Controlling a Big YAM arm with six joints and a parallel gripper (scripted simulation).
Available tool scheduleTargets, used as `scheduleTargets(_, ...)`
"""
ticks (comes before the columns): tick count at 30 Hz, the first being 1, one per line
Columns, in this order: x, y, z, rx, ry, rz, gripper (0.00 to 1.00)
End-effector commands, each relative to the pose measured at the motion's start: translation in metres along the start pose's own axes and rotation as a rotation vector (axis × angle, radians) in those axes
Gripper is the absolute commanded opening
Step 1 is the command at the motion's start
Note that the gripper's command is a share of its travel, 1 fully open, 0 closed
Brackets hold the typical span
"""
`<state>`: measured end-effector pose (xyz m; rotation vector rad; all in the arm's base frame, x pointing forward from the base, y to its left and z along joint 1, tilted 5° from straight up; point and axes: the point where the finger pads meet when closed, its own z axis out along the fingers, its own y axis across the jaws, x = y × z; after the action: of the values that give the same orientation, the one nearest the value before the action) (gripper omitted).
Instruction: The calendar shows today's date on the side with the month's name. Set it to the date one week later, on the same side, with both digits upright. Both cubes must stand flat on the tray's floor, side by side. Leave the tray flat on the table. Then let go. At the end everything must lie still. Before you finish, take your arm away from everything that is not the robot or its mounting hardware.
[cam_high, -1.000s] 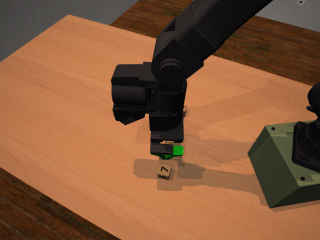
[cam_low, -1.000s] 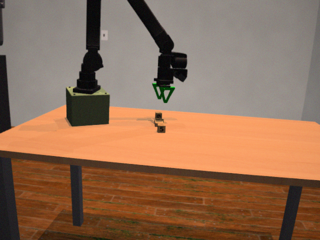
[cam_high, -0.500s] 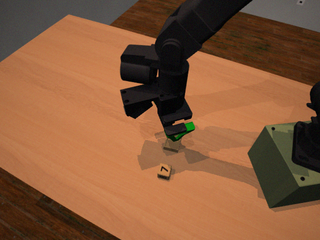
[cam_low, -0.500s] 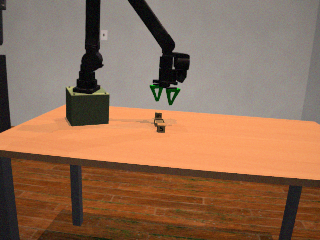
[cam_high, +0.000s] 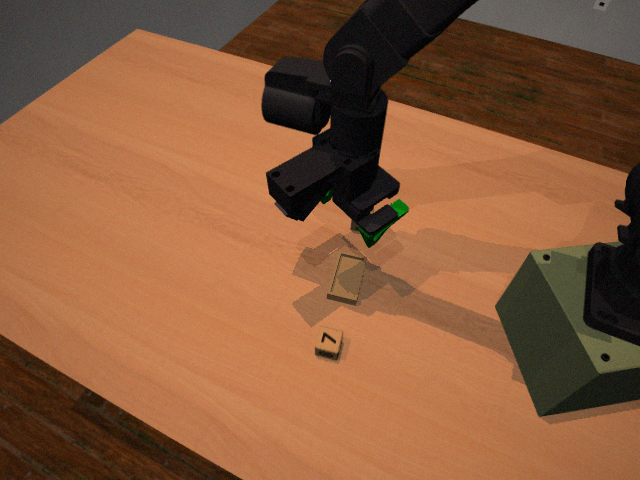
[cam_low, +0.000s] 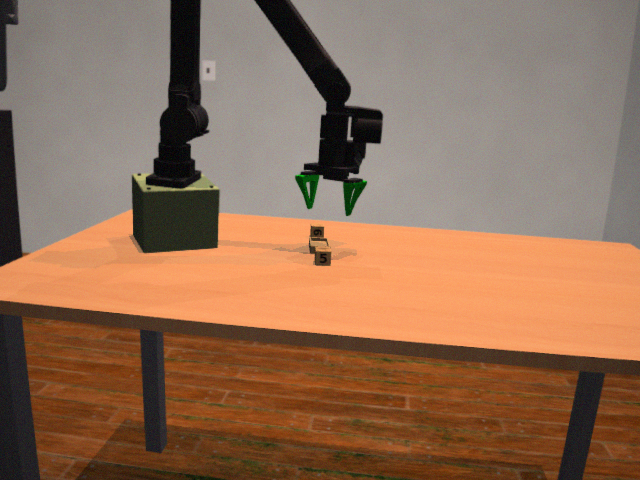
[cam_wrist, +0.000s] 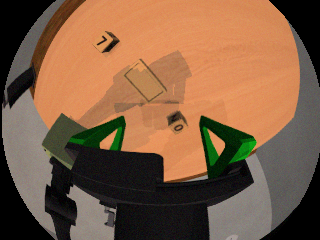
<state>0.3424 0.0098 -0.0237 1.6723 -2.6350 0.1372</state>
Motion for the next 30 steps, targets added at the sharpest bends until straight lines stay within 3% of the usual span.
scheduleTargets(1, -0.002, -0.034, -0.019, 0.073, -0.056, -0.172, 1.0)
scheduleTargets(6, 0.005, -0.039, -0.019, 0.077, -0.052, -0.229, 1.0)
scheduleTargets(20, 0.057, -0.061, -0.018, 0.091, -0.024, -0.584, 1.0)
scheduleTargets(29, 0.063, -0.059, -0.015, 0.083, -0.021, -0.628, 1.0)
scheduleTargets(30, 0.061, -0.059, -0.015, 0.083, -0.021, -0.633, 0.46)
